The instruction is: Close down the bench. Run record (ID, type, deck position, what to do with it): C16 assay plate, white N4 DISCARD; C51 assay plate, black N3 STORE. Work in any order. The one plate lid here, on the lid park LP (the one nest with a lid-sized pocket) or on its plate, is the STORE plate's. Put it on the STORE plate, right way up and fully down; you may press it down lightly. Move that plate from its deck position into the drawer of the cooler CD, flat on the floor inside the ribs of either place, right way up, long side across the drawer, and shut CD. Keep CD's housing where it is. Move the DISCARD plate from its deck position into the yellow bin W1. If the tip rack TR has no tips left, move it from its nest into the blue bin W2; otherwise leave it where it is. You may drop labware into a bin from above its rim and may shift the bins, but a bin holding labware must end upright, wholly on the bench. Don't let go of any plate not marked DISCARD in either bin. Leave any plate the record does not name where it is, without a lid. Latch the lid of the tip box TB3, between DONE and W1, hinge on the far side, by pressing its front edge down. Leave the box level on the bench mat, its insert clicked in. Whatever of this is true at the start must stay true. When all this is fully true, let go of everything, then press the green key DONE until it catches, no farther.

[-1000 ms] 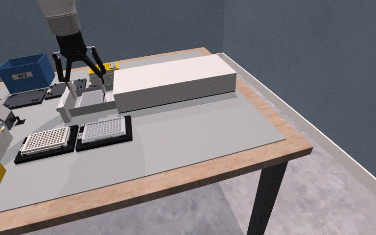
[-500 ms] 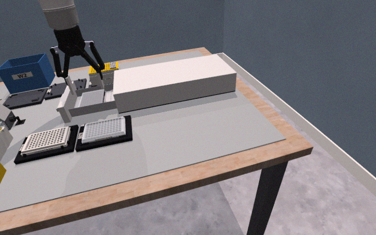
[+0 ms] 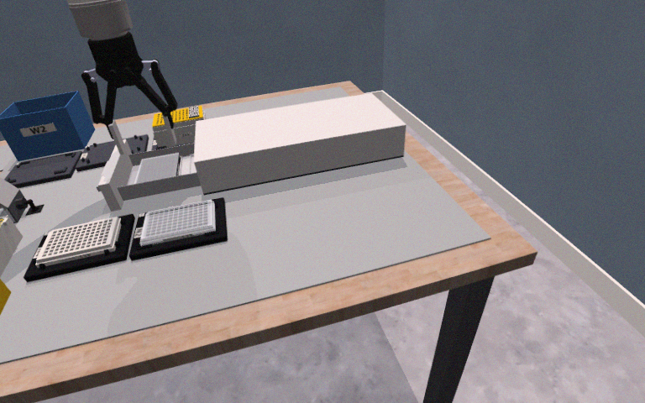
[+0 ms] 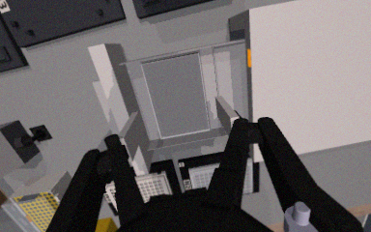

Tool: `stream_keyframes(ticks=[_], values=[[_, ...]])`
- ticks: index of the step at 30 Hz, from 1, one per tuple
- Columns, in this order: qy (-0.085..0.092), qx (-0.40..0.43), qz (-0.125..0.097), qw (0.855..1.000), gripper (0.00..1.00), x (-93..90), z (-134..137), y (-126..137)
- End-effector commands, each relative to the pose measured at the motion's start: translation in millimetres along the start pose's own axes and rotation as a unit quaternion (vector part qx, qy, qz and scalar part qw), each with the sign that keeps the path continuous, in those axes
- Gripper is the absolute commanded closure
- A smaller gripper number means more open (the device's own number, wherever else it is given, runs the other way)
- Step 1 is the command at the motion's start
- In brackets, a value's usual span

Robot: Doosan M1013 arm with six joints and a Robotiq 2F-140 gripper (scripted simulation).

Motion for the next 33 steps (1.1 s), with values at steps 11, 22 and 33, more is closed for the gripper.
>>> stream_keyframes(ticks=[11, 22, 33], values=[[0.000, 0.000, 0.000, 1.000, 0.34, 15.8, 0, 0], [0.000, 0.000, 0.000, 1.000, 0.34, 27.8, 0, 0], [0.000, 0.000, 0.000, 1.000, 0.34, 41.2, 0, 0]])
Point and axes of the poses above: the point where the finger pads meet when closed, its own x axis back along the fingers, its own z axis across the jaws, y = z × x, the point moved 7 cm from there along x, back along the fingers, and after that the axes turned 15 degrees about -x, right-handed, at the moved point
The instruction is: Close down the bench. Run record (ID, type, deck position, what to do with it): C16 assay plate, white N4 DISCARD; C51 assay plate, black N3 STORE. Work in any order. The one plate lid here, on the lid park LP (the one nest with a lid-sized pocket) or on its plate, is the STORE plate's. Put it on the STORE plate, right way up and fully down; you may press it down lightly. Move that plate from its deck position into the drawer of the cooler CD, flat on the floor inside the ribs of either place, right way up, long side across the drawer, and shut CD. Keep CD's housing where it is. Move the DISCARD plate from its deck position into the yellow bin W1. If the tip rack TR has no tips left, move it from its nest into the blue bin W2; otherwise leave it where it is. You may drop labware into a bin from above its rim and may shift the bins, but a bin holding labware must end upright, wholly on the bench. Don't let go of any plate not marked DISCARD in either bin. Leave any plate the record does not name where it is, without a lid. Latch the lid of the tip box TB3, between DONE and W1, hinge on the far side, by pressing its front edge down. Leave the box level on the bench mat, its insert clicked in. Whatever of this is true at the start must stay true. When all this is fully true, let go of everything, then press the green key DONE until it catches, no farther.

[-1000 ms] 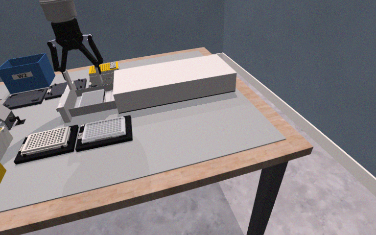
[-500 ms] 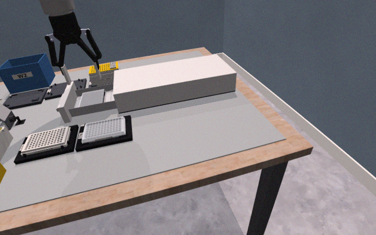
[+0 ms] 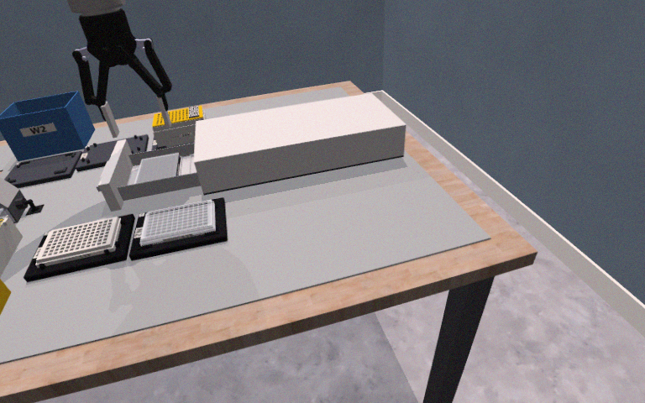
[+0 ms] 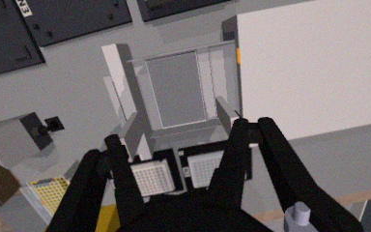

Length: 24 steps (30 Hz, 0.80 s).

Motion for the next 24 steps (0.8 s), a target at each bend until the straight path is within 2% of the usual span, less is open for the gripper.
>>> stream_keyframes(ticks=[1, 14, 24], values=[[0.000, 0.000, 0.000, 1.000, 0.34, 2.1, 0, 0], [0.000, 0.000, 0.000, 1.000, 0.34, 19.3, 0, 0], [0.000, 0.000, 0.000, 1.000, 0.34, 19.3, 0, 0]])
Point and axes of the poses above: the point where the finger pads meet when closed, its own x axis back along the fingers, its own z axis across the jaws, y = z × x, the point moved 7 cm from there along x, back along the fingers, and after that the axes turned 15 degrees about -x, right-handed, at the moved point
